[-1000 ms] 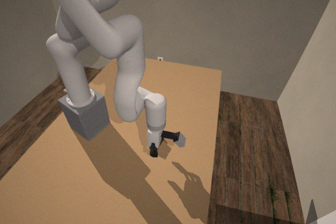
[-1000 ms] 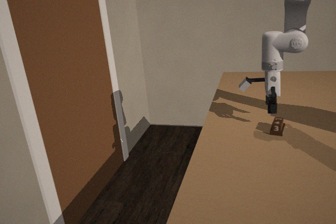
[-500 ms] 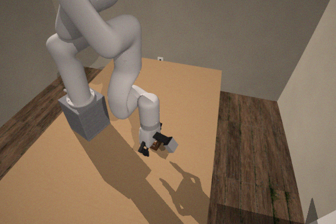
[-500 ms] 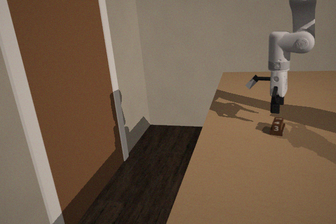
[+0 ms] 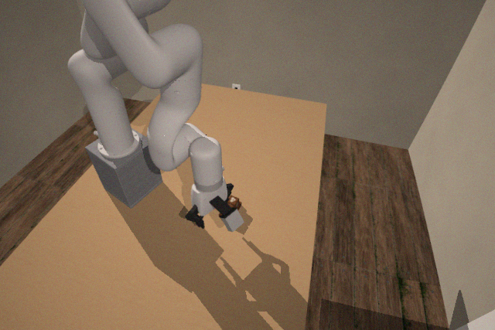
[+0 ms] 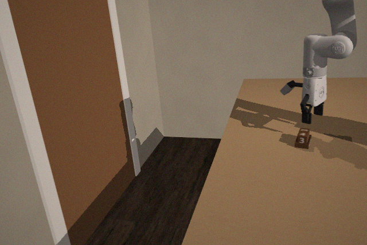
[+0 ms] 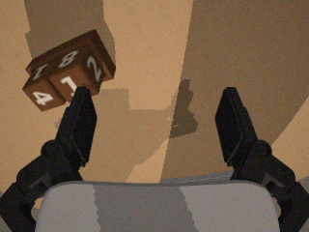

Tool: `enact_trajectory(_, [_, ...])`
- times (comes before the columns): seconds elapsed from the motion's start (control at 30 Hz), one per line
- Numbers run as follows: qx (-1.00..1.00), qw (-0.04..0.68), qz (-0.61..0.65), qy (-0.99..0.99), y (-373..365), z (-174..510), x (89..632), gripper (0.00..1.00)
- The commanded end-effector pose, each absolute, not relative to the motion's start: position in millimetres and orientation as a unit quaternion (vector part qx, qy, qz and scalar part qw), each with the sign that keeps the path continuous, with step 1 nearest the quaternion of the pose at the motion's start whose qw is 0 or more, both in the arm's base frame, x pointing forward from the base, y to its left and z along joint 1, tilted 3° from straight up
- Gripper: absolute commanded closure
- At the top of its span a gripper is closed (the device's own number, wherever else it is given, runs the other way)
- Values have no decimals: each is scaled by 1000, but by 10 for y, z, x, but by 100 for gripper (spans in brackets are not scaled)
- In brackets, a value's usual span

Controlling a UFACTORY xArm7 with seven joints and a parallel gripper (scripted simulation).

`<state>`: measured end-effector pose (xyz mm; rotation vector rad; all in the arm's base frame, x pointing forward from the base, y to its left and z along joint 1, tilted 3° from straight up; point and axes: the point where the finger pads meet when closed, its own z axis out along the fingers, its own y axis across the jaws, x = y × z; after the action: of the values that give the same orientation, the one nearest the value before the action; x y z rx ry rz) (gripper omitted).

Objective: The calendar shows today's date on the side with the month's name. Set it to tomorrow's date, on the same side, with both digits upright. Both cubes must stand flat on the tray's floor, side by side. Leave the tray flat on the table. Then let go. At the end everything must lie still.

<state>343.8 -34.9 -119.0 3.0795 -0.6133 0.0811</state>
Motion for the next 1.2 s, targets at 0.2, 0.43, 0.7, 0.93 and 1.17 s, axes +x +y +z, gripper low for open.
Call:
enact_trajectory(0.2, [949,-3,27,-314,-381,-1193,3364,0])
enact_trajectory(0.43, [946,-4,27,-324,-439,-1212,3194,0])
enact_trajectory(0.7, [895,-7,27,-445,-471,-1223,3101,0])
enact_trajectory(0.93, [895,-7,27,-445,-510,-1236,2986,0])
enact_trajectory(1.17, [895,-7,27,-445,-511,-1287,2989,0])
